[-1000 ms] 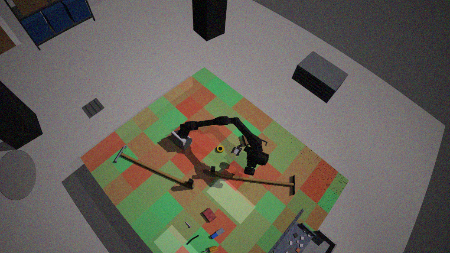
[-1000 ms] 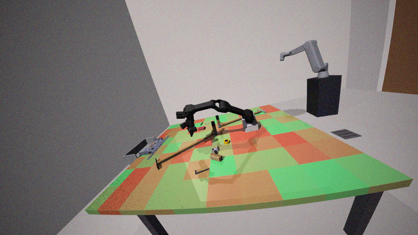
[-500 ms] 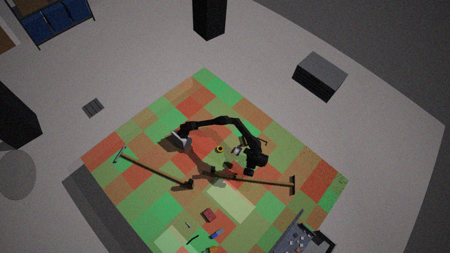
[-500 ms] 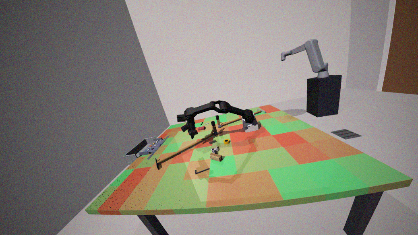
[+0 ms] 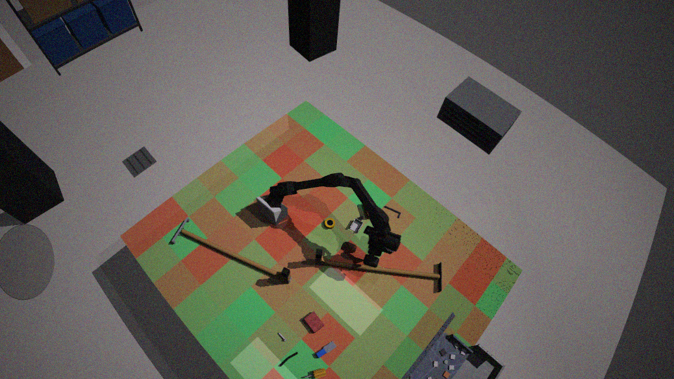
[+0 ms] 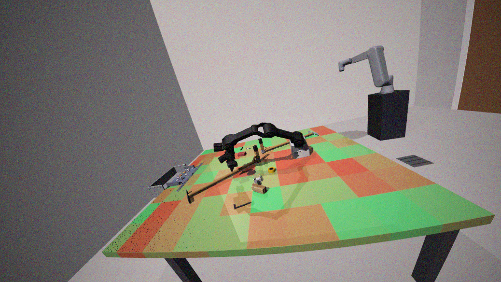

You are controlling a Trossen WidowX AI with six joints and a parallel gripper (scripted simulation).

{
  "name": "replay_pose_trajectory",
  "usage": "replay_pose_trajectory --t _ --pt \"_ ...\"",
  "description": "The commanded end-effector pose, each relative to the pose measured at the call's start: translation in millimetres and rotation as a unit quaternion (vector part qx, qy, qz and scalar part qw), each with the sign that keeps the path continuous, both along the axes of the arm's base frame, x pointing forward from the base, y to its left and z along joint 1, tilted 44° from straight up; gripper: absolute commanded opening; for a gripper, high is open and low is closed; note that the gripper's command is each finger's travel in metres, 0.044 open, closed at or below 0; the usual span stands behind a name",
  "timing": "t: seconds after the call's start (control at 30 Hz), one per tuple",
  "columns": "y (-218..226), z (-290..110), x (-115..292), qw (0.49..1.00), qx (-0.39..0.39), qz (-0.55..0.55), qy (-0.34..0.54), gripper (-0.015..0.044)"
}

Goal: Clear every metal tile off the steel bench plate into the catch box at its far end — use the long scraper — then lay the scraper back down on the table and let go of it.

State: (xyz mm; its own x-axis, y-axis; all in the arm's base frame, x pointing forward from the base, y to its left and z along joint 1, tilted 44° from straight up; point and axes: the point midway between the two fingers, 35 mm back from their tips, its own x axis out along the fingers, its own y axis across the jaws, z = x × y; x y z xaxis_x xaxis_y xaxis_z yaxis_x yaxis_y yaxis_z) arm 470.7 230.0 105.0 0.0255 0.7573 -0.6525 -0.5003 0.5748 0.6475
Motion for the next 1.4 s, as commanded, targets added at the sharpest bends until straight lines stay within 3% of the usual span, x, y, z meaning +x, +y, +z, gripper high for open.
replay_pose_trajectory --t 0.0,0.63,1.37 --pt "7.6 -8.7 -2.7 1.000 -0.002 -0.005 0.007 0.0000" --pt "37.3 -38.8 -13.6 1.000 -0.003 -0.020 0.021 0.0000" --pt "30.8 -47.9 2.1 1.000 -0.002 -0.018 0.016 0.0000"
